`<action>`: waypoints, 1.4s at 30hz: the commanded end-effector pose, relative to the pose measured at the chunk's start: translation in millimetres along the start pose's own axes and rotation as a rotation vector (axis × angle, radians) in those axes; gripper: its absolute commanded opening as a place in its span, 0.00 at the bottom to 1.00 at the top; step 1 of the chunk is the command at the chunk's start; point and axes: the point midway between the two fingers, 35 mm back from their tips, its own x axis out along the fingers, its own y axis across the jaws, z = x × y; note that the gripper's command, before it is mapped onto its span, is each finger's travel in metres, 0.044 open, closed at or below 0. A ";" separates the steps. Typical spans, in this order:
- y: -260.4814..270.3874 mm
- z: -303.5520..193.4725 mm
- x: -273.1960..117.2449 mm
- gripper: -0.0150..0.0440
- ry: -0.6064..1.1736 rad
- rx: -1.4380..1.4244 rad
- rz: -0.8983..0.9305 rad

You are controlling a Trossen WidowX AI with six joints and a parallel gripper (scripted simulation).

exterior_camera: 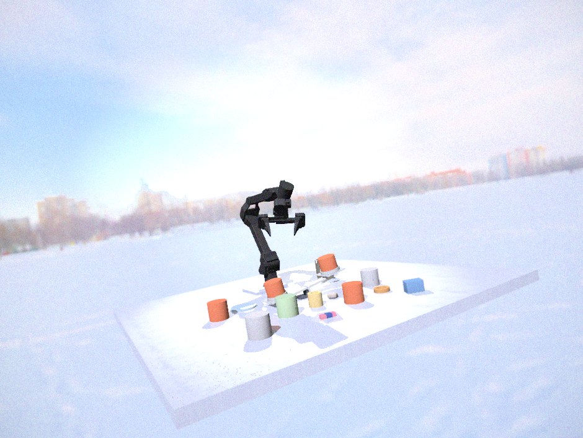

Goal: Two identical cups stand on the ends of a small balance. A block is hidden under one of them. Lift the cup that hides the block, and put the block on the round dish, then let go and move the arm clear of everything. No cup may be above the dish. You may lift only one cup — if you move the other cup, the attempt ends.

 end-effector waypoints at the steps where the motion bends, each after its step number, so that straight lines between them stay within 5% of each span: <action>1: 3.3 -24.4 -23.8 1.00 0.023 -0.074 0.120; 12: 6.5 -88.4 -77.3 1.00 0.044 -0.237 0.408; 19: 6.6 -92.6 -80.3 1.00 0.048 -0.243 0.426; 42: 2.3 -61.9 -20.8 1.00 0.226 -0.946 0.397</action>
